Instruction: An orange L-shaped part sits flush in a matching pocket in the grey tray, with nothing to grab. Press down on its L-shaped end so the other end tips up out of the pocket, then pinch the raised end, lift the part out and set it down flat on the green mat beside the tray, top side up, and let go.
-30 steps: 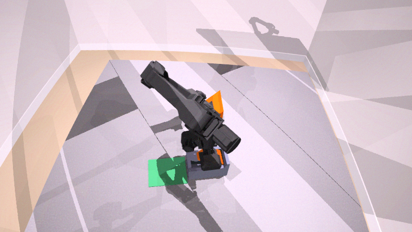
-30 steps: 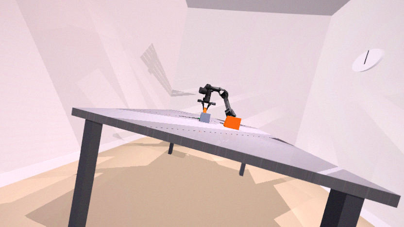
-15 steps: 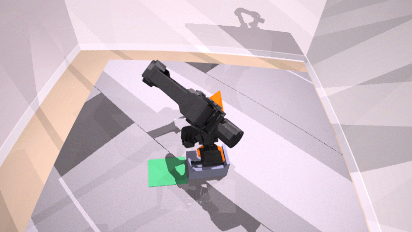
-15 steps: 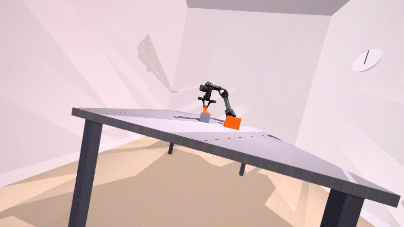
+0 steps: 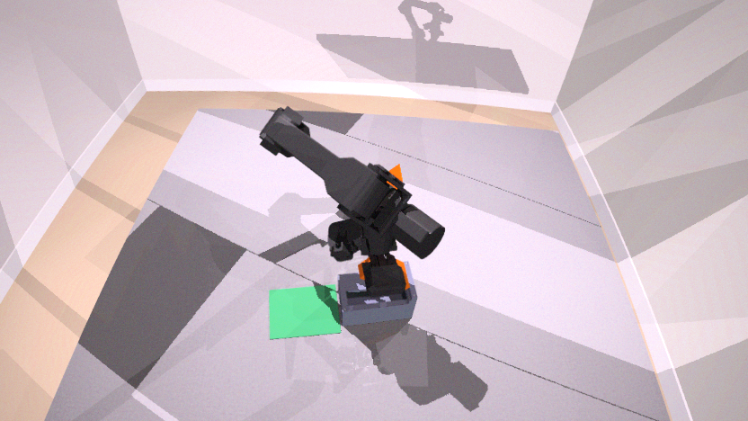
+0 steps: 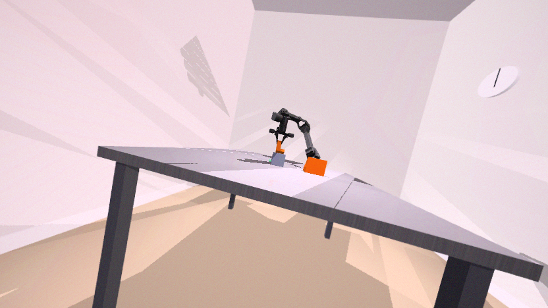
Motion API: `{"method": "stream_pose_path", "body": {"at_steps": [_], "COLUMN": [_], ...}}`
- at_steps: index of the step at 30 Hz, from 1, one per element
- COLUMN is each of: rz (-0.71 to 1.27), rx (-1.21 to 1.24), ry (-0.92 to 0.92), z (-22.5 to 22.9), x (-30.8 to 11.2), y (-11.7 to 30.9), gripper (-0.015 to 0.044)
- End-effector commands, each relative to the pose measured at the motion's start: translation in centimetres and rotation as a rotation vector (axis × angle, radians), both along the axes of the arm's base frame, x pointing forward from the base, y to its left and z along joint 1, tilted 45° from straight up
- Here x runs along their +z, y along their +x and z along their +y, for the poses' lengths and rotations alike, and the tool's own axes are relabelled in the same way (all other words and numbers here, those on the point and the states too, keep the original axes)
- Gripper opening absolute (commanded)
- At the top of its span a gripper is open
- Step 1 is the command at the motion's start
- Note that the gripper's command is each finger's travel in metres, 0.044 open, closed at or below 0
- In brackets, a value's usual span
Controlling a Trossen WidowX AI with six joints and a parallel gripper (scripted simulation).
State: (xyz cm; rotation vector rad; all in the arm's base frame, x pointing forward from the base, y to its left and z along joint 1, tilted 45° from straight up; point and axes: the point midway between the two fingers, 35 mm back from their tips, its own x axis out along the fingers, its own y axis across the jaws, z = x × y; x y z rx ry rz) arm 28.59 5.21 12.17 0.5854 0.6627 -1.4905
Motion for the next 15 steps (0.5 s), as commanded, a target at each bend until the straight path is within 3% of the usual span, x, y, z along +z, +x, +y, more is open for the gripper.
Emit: {"method": "stream_pose_path", "body": {"at_steps": [1, 15], "rz": [-0.009, -0.02], "rx": [-0.002, 0.015], "ry": [0.009, 0.015], "z": [0.3, -3.4], "x": [0.3, 3.5], "y": [0.1, -0.3], "gripper": [0.0, 0.0]}}
